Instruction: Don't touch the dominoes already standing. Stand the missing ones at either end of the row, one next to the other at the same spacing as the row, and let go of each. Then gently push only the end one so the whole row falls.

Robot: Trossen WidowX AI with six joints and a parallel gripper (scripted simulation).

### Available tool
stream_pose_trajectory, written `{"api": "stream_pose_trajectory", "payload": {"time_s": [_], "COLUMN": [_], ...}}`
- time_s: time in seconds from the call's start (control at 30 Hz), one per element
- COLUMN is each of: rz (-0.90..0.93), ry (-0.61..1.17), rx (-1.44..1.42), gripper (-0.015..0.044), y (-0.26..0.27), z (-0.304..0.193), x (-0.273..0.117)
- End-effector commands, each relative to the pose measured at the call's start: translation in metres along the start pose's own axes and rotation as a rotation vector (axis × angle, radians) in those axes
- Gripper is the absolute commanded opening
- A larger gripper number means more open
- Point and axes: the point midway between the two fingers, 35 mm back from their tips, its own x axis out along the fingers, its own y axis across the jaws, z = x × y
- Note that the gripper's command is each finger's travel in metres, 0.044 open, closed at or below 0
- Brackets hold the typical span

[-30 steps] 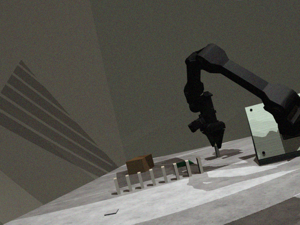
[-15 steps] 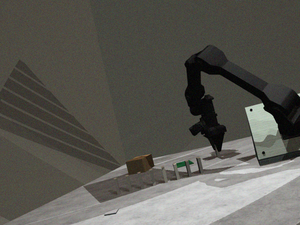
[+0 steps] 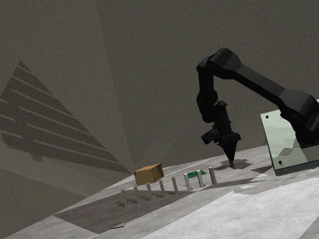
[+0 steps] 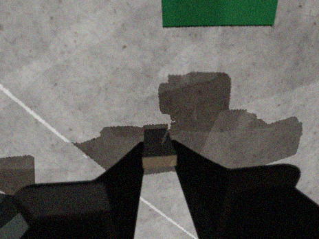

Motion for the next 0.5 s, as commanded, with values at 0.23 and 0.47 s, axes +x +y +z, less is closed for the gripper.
{"api": "stream_pose_trajectory", "payload": {"time_s": [0.23, 0.47], "rz": [-0.004, -0.003], "ry": [0.003, 0.004], "rx": [0.003, 0.003], "gripper": [0.0107, 0.0107], "y": [-0.005, -0.001], "z": [0.001, -0.002], "x": [-0.113, -0.135]}}
